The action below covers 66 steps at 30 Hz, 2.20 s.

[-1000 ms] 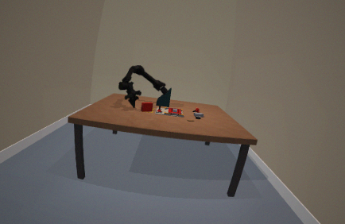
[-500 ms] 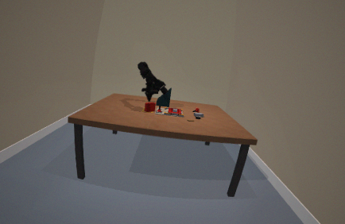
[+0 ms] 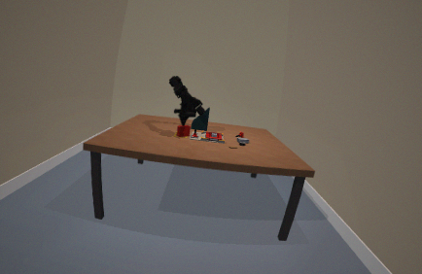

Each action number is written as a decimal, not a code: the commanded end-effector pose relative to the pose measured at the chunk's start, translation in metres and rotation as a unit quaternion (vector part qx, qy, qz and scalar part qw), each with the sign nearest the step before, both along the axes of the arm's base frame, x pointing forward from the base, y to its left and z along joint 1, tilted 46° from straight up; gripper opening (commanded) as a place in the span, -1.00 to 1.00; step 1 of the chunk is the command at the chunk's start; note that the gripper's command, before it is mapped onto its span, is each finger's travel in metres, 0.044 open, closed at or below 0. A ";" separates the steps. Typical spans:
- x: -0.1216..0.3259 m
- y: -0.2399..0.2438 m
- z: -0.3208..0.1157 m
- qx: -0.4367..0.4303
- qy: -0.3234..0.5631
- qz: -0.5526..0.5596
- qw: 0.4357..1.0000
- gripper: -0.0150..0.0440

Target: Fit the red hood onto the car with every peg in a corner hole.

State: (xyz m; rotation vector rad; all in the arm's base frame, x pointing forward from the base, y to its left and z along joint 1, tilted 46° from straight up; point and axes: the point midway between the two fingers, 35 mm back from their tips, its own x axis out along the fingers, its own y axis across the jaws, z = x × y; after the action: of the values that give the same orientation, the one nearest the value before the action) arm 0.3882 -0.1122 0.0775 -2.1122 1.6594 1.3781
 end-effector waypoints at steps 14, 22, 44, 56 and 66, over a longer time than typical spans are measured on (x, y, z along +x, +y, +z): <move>-0.005 -0.019 -0.016 -0.004 0.006 0.001 1.000 -0.49; -0.009 -0.021 -0.013 -0.004 0.006 0.001 1.000 -0.49; -0.020 -0.028 -0.006 -0.004 0.007 0.001 1.000 -0.49; -0.027 -0.032 -0.002 -0.004 0.007 0.001 1.000 -0.49; -0.032 -0.034 0.001 -0.004 0.007 0.001 1.000 -0.49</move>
State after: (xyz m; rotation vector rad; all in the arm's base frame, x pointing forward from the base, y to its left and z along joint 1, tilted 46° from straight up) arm 0.3624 -0.1406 0.0815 -2.1311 1.6542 1.3718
